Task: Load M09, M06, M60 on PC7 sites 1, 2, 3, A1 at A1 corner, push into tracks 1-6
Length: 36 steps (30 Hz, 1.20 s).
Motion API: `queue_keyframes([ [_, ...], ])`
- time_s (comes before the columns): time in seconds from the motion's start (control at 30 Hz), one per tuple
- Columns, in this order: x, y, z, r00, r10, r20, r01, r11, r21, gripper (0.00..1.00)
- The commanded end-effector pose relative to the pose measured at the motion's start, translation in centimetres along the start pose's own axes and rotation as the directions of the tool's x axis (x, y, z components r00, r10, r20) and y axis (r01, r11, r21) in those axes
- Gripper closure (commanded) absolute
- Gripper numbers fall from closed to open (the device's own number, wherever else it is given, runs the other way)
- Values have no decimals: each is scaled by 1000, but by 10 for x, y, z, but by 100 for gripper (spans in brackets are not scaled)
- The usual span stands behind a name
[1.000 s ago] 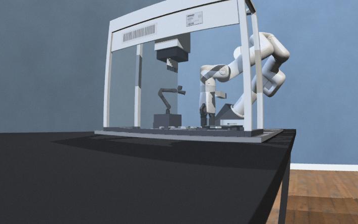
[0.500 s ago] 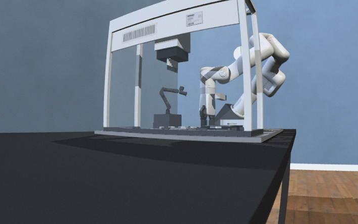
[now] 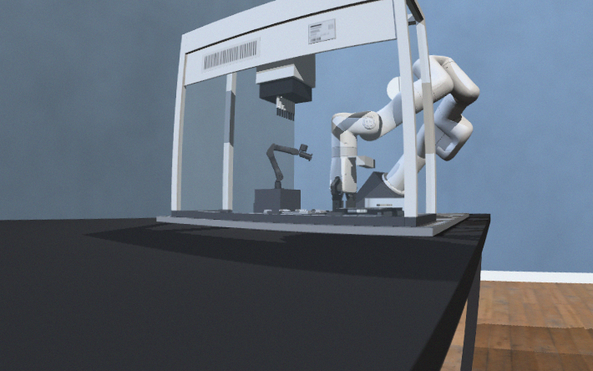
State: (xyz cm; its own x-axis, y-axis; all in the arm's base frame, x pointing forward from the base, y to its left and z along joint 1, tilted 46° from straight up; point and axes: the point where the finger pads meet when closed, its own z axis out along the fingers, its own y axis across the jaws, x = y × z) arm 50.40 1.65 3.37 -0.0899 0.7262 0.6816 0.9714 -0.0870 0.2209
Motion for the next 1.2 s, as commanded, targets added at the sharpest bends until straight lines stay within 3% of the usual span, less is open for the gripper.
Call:
queue_keyframes([
  [0.0,-1,1,-2,1000,0,3,0,1000,-4,0],
  [1.17,13,1,-2,1000,0,3,0,1000,-4,0],
])
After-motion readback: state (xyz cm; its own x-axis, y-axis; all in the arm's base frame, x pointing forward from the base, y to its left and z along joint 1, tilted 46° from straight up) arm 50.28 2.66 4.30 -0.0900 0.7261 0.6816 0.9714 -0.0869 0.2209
